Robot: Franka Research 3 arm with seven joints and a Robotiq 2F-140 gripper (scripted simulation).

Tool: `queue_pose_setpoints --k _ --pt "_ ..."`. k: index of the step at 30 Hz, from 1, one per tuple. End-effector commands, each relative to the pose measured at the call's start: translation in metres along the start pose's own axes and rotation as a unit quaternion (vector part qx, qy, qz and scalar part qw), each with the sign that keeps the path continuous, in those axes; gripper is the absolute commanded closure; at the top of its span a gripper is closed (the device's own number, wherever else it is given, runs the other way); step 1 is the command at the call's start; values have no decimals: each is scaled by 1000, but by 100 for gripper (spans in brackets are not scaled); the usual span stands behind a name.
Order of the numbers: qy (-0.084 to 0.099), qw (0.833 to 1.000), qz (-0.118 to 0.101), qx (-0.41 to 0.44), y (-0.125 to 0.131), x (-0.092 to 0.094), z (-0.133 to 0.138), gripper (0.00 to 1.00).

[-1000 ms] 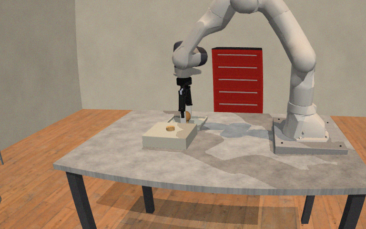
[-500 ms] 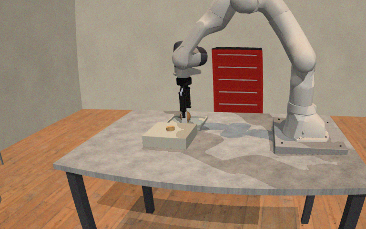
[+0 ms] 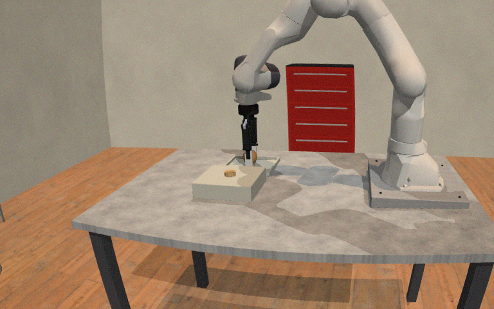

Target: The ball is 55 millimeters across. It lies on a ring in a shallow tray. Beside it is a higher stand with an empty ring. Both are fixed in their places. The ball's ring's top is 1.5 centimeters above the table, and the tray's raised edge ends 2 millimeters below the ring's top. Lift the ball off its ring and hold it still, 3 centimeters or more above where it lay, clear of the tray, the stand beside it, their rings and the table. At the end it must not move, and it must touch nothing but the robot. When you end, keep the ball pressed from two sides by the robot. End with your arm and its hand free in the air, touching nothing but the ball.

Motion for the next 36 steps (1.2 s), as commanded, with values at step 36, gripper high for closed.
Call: queue_pose_setpoints --k 36 --pt "0 1000 -3 1 0 49 -1 100"
Point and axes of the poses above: the point where the finger pads meet when closed, its own x axis back along the fingers, its own z axis across the jaws, y = z × x, the point moved 5 cm from there along x, back along the fingers, and after that the axes turned 4 degrees about x, right-handed, at the moved point
